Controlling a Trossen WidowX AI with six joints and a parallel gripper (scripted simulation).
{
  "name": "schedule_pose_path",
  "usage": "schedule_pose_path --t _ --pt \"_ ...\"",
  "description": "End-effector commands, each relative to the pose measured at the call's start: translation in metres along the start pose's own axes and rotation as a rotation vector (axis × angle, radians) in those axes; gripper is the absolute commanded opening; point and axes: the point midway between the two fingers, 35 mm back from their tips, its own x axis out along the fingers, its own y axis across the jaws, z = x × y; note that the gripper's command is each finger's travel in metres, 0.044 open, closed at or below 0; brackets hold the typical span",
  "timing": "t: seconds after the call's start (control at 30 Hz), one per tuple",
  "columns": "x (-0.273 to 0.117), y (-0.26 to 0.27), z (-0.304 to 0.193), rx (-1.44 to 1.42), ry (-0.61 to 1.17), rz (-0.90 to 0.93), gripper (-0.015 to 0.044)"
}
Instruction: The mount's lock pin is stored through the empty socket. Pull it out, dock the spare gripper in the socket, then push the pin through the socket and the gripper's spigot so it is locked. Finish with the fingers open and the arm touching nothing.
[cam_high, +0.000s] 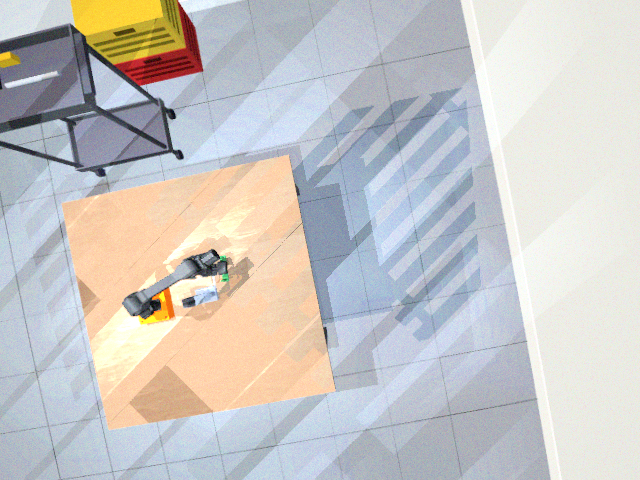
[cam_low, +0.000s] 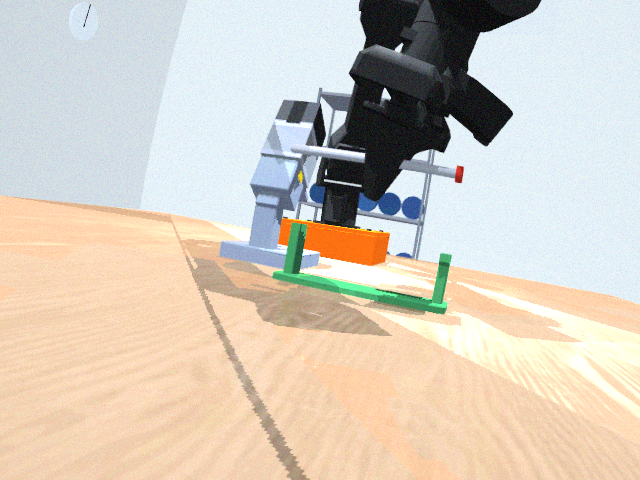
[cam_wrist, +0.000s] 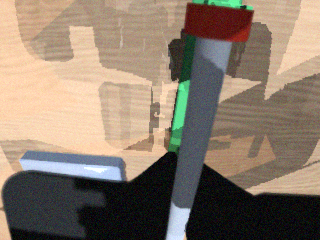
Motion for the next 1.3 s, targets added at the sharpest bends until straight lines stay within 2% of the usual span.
schedule_pose_path --t 0.0,1.0,1.27 --pt "-0.006 0.009 0.001 -0.004 -0.006 -0.011 0.0000" --pt "-0.017 0.086 -0.008 -0.060 -0.007 -0.020 0.0000" --pt "0.008 0.085 0.000 -0.064 -0.009 -0.017 0.0000"
